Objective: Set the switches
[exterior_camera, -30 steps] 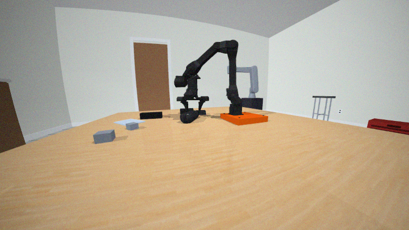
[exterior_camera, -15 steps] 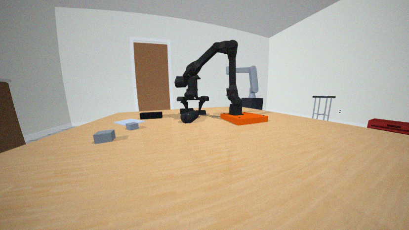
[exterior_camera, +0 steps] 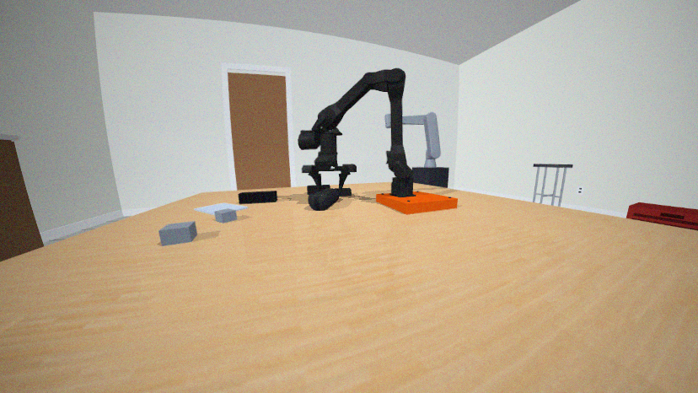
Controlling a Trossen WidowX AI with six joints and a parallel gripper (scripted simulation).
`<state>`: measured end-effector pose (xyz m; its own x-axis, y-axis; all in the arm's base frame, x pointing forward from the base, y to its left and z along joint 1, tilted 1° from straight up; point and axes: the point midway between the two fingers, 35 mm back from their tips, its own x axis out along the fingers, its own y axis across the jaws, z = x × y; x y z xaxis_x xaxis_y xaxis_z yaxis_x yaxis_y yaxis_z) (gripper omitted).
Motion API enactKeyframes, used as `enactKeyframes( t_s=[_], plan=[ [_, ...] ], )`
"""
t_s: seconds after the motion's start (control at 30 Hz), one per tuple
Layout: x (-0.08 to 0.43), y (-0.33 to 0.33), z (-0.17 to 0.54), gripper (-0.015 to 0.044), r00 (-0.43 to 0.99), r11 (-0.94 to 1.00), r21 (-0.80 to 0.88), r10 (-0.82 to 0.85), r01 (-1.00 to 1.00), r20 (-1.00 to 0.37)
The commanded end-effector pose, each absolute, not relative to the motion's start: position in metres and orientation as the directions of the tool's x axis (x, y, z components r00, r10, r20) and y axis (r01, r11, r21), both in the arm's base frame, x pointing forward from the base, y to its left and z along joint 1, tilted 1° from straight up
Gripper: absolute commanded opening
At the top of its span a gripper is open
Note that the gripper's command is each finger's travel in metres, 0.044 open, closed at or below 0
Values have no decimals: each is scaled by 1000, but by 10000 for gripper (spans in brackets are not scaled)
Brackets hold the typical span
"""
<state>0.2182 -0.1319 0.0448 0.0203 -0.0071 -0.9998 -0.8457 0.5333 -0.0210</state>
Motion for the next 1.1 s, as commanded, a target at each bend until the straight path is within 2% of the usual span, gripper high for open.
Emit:
enactKeyframes(
  t_s=[0.0,0.07,0.43,0.7,0.97,1.0,1.07],
  plan=[
    [219,-131,68,394,15,539,-24,-21,-842,-1000],
    [219,-130,90,440,10,544,-26,-32,-839,-999],
    [218,-129,93,440,10,545,-27,-34,-838,-999],
    [215,-125,168,230,4,541,-17,-24,-841,-1000],
    [215,-125,170,20,4,541,-16,-24,-841,-1000],
    [215,-125,170,0,4,541,-16,-24,-841,-1000],
    [215,-125,170,0,4,541,-16,-24,-841,-1000]
  ],
)
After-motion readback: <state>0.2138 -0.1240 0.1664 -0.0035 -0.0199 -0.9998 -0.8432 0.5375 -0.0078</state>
